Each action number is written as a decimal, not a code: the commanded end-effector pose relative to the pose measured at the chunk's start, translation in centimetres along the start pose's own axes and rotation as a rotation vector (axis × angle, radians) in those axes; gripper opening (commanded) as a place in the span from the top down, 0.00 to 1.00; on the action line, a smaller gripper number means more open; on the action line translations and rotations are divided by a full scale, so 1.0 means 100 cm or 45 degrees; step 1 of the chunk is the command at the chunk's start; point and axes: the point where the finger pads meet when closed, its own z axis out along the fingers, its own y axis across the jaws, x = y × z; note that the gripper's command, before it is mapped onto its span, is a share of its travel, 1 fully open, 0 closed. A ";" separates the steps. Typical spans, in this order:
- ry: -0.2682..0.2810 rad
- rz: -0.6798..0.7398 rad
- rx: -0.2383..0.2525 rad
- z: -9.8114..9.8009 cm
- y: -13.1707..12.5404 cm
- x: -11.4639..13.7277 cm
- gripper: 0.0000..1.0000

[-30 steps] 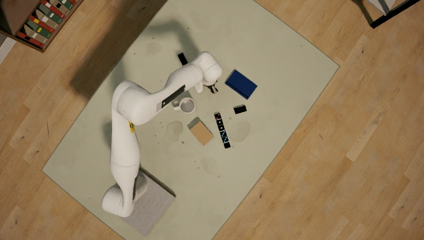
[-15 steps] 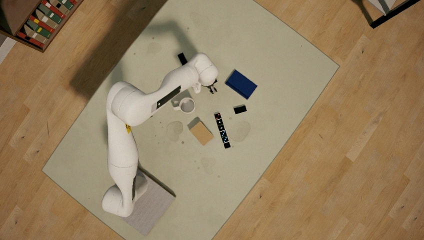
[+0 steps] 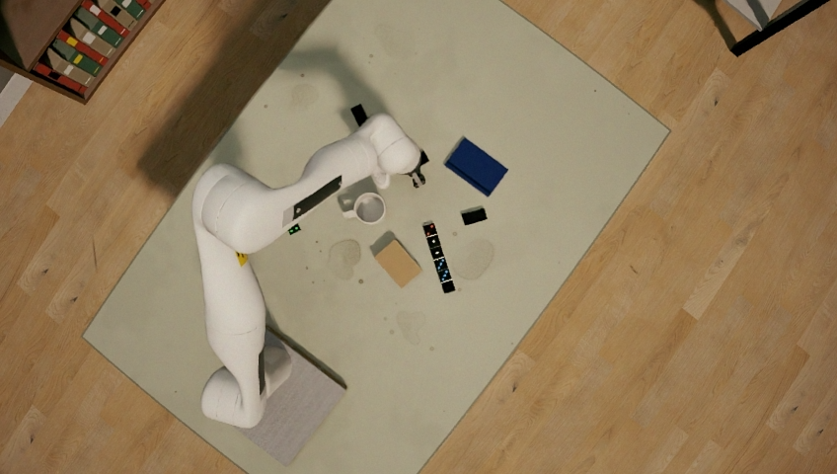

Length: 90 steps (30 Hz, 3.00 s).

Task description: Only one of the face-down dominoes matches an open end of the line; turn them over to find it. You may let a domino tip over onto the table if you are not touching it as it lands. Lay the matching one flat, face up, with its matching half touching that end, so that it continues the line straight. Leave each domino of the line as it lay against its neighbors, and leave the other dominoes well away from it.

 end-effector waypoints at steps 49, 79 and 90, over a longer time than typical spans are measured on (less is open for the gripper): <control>-0.003 0.000 -0.002 0.025 0.001 0.003 0.69; -0.003 0.000 -0.002 0.015 0.001 0.002 0.69; -0.003 0.000 -0.002 -0.031 0.001 -0.005 0.69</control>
